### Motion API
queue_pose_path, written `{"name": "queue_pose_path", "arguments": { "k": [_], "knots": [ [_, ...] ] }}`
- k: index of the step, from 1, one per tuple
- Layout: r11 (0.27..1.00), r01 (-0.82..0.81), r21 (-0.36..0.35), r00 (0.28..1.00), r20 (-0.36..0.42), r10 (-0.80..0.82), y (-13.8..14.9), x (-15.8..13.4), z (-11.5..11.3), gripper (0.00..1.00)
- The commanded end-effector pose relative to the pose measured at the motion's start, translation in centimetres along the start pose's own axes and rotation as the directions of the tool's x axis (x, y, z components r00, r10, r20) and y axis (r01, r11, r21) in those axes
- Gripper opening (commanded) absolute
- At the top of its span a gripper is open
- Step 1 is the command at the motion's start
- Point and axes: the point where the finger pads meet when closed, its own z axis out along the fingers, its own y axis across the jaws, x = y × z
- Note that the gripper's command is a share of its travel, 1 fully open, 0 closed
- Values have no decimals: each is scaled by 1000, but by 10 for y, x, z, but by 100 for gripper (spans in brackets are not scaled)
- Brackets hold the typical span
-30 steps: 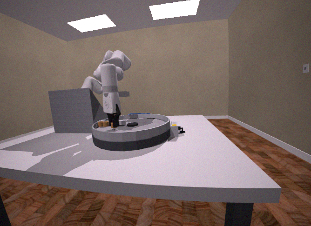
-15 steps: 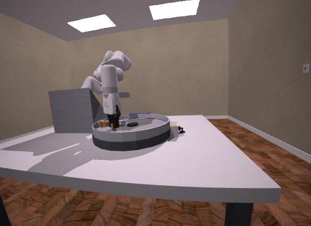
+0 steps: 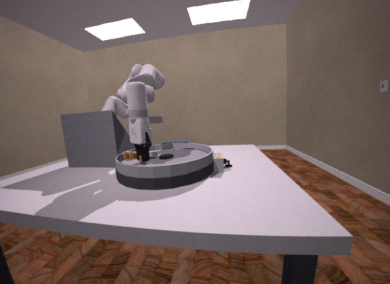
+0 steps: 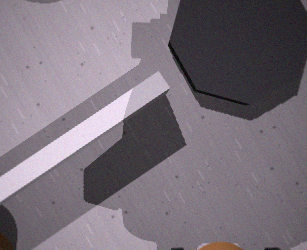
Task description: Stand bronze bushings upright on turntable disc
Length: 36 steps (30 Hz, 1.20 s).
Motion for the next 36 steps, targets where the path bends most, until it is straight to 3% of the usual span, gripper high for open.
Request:
{"name": "queue_pose_path", "arguments": {
  "k": [1,28,29,36],
  "knots": [
    [1000,1,-4,1000,0,-1,2,0,-1,0],
    [1000,1,-4,1000,0,-1,2,0,3,0],
    [1000,1,-4,1000,0,-1,2,0,3,42],
    [1000,1,-4,1000,0,-1,2,0,3,42]
  ]
}}
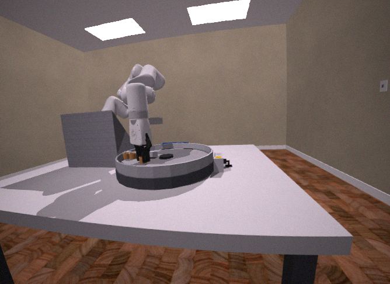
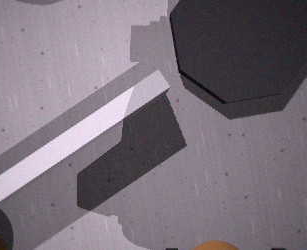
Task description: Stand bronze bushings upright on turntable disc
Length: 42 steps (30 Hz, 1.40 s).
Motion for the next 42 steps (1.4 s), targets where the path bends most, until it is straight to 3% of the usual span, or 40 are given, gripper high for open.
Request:
{"name": "queue_pose_path", "arguments": {
  "k": [1,31,42],
  "knots": [
    [1000,1,-4,1000,0,-1,1,0,-2,42],
    [1000,1,-4,1000,0,-1,1,0,-3,42],
    [1000,1,-4,1000,0,-1,2,0,-45,42]
  ]
}}
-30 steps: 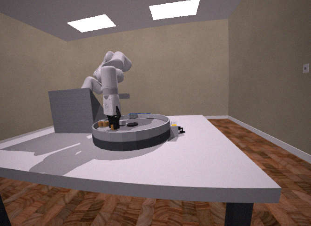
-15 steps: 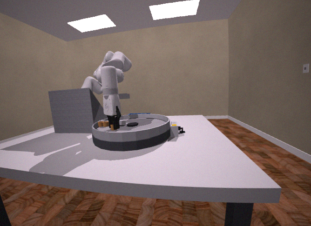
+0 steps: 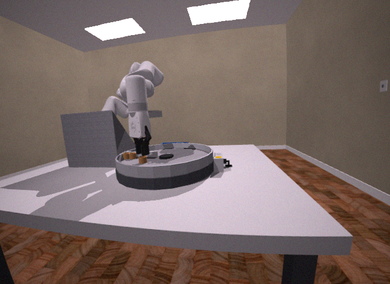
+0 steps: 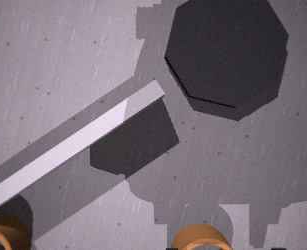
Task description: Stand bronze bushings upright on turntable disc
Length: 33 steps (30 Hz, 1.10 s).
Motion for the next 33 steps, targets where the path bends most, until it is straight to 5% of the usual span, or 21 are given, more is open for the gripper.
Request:
{"name": "queue_pose_path", "arguments": {
  "k": [1,16,17,26,33],
  "knots": [
    [1000,1,-3,1000,0,-1,1,1,-19,42],
    [1000,1,-3,1000,0,-1,1,1,-22,42],
    [1000,1,-3,1000,0,-1,1,1,-23,100],
    [1000,1,-3,1000,0,-1,1,1,-98,100],
    [1000,1,-3,1000,0,-1,1,1,-99,100]
  ]
}}
